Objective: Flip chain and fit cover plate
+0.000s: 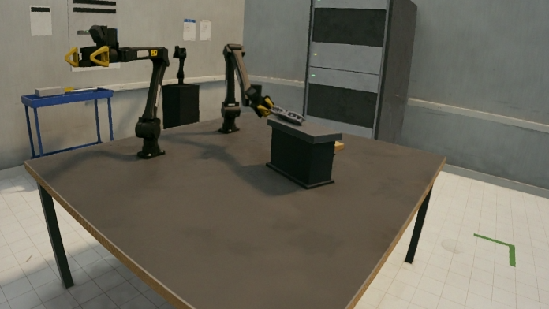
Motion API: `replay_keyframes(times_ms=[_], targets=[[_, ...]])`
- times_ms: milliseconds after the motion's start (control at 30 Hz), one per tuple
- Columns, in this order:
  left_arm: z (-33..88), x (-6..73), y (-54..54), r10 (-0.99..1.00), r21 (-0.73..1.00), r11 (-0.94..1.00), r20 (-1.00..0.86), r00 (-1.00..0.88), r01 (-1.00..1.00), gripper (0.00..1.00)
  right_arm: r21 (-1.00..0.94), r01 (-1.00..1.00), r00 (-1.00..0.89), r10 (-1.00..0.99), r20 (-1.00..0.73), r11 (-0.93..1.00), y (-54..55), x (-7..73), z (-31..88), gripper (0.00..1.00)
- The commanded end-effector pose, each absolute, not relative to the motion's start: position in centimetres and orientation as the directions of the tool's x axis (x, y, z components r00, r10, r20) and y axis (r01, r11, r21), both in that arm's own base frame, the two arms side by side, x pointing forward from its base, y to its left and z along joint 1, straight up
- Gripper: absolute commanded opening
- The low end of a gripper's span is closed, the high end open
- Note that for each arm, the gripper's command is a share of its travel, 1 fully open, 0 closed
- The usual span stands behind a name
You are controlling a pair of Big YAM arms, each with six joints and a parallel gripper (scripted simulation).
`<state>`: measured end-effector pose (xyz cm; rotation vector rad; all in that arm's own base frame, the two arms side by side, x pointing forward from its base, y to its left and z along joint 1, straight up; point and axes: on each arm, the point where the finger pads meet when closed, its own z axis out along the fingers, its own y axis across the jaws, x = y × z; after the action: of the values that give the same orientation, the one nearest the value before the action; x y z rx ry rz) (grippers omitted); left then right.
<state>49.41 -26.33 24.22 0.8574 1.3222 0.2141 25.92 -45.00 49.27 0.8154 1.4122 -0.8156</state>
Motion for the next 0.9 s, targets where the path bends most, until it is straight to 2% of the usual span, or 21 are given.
replay_keyframes(times_ms=[0,867], targets=[[28.05,50.7,-27.98,0.592,0.681,0.679,-0.729,0.344,0.275,0.19,0.0,0.862,0.015,-0.027,-1.0,0.507,-44.37,26.17,50.66,1.0],[28.02,50.69,-28.36,0.688,0.783,0.583,-0.617,0.382,0.216,0.19,0.0,0.862,0.015,-0.027,-1.0,0.507,-44.37,26.17,50.66,1.0]])
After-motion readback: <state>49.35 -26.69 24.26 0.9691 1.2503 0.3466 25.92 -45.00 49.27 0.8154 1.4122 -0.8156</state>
